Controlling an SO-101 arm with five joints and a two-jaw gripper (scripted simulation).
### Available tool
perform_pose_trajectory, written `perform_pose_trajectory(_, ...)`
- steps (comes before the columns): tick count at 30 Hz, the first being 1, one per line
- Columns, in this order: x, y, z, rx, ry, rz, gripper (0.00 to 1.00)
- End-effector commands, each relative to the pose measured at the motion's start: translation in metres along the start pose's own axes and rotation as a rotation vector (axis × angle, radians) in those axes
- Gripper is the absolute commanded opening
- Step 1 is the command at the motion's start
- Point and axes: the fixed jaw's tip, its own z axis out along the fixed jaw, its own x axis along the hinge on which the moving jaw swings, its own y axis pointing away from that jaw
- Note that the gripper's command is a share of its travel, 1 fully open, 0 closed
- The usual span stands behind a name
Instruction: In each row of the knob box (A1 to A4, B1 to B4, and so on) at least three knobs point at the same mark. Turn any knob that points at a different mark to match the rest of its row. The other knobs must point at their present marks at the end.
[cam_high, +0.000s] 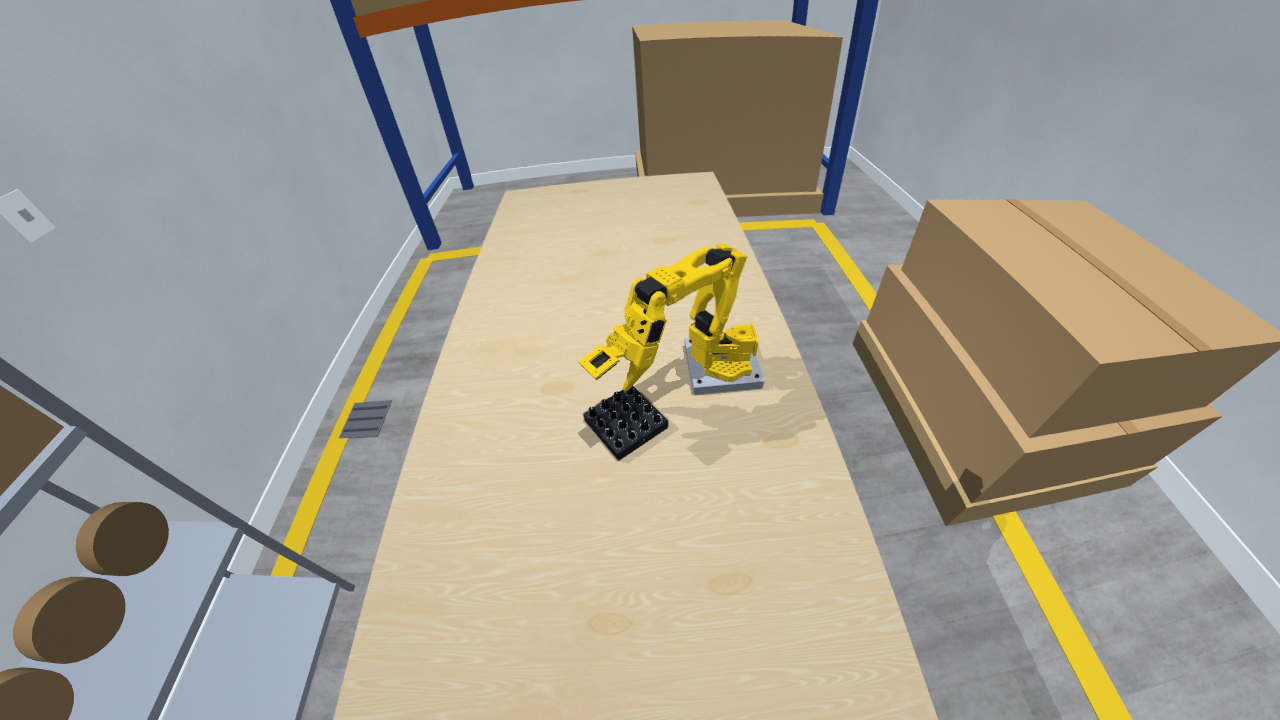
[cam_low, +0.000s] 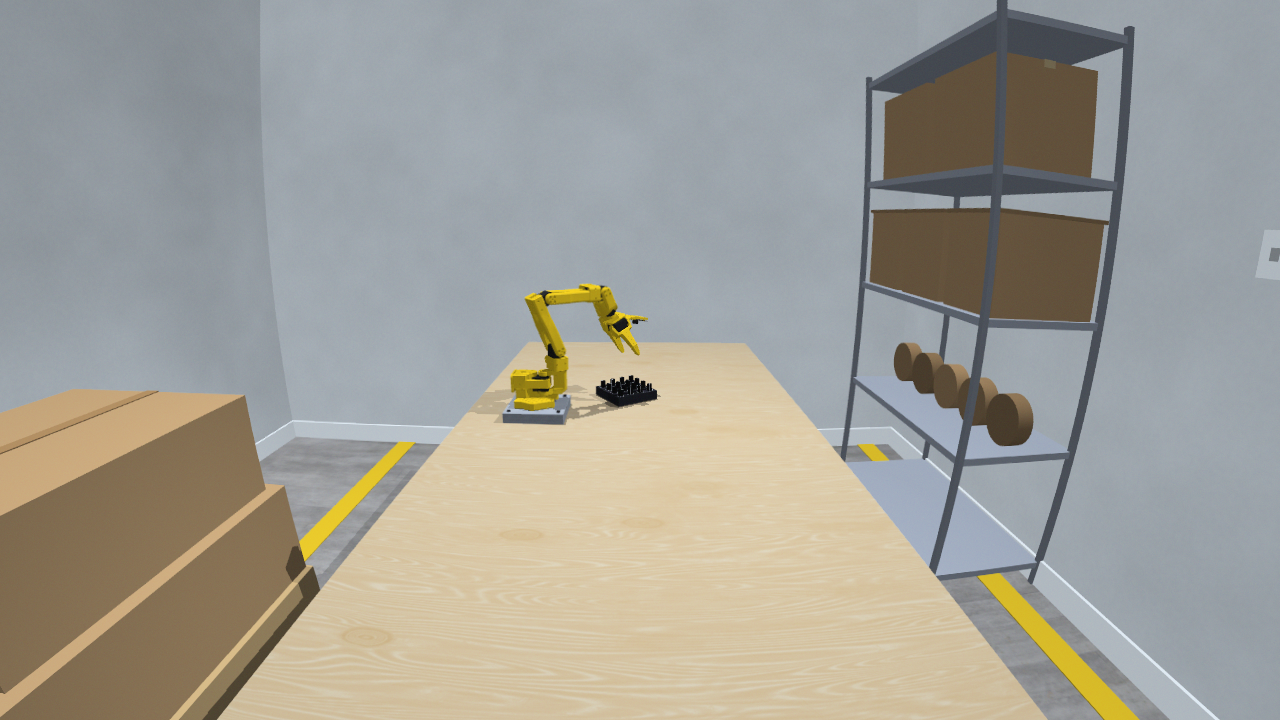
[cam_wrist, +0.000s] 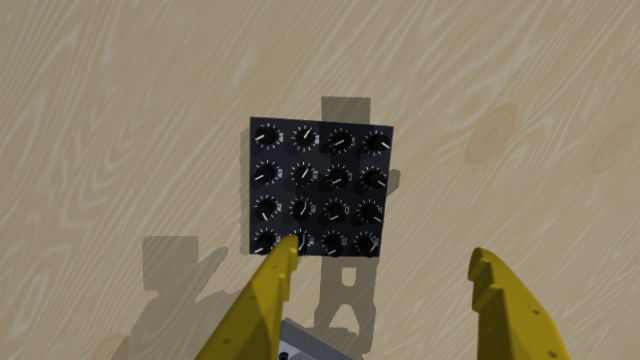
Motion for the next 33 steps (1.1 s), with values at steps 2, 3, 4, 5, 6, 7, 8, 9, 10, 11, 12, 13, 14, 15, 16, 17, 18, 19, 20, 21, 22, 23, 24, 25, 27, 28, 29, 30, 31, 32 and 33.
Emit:
perform_pose_trajectory(2, -0.0026, 0.0008, 0.0006, -0.002, -0.006, -0.006, 0.40)
perform_pose_trajectory(3, -0.0026, 0.0007, 0.0006, -0.002, -0.006, -0.005, 0.40)
perform_pose_trajectory(4, -0.0027, 0.0006, 0.0006, -0.002, -0.006, -0.004, 0.40)
perform_pose_trajectory(5, -0.0027, 0.0005, 0.0006, -0.002, -0.006, -0.003, 0.40)
perform_pose_trajectory(6, -0.0027, 0.0004, 0.0006, -0.001, -0.006, -0.001, 0.40)
perform_pose_trajectory(7, -0.0027, 0.0003, 0.0006, -0.001, -0.006, 0.000, 0.40)
perform_pose_trajectory(8, -0.0027, 0.0003, 0.0006, -0.001, -0.006, 0.001, 0.40)
perform_pose_trajectory(9, -0.0027, 0.0002, 0.0006, -0.001, -0.006, 0.001, 0.40)
perform_pose_trajectory(10, -0.0027, 0.0001, 0.0006, -0.001, -0.006, 0.002, 0.40)
perform_pose_trajectory(11, -0.0027, 0.0001, 0.0006, -0.001, -0.006, 0.003, 0.40)
perform_pose_trajectory(12, -0.0027, 0.0001, 0.0006, -0.001, -0.006, 0.003, 0.40)
perform_pose_trajectory(13, -0.0027, 0.0001, 0.0006, -0.001, -0.006, 0.003, 0.40)
perform_pose_trajectory(14, -0.0027, 0.0000, 0.0006, -0.001, -0.006, 0.003, 0.40)
perform_pose_trajectory(15, -0.0027, 0.0000, 0.0006, -0.001, -0.006, 0.004, 0.40)
perform_pose_trajectory(16, -0.0027, 0.0000, 0.0006, -0.001, -0.006, 0.004, 0.40)
perform_pose_trajectory(17, -0.0027, -0.0001, 0.0006, -0.001, -0.006, 0.004, 0.40)
perform_pose_trajectory(18, -0.0027, -0.0001, 0.0006, -0.001, -0.006, 0.004, 0.40)
perform_pose_trajectory(19, -0.0027, -0.0001, 0.0006, -0.001, -0.006, 0.005, 0.40)
perform_pose_trajectory(20, -0.0027, -0.0001, 0.0006, -0.001, -0.006, 0.005, 0.40)
perform_pose_trajectory(21, -0.0027, -0.0001, 0.0006, -0.001, -0.006, 0.005, 0.40)
perform_pose_trajectory(22, -0.0027, -0.0001, 0.0006, -0.001, -0.006, 0.005, 0.40)
perform_pose_trajectory(23, -0.0027, -0.0001, 0.0006, -0.001, -0.006, 0.005, 0.40)
perform_pose_trajectory(24, -0.0027, -0.0001, 0.0006, -0.001, -0.006, 0.005, 0.40)
perform_pose_trajectory(25, -0.0027, -0.0001, 0.0006, -0.001, -0.006, 0.005, 0.40)
perform_pose_trajectory(27, -0.0027, -0.0001, 0.0006, -0.001, -0.006, 0.005, 0.40)
perform_pose_trajectory(28, -0.0027, -0.0001, 0.0006, -0.001, -0.006, 0.005, 0.40)
perform_pose_trajectory(29, -0.0027, -0.0001, 0.0006, -0.001, -0.006, 0.005, 0.40)
perform_pose_trajectory(30, -0.0027, -0.0001, 0.0006, -0.001, -0.006, 0.005, 0.40)
perform_pose_trajectory(31, -0.0027, -0.0001, 0.0006, -0.001, -0.006, 0.005, 0.40)
perform_pose_trajectory(32, -0.0027, -0.0001, 0.0006, -0.001, -0.006, 0.005, 0.40)
perform_pose_trajectory(33, -0.0027, -0.0001, 0.0006, -0.001, -0.006, 0.005, 0.40)
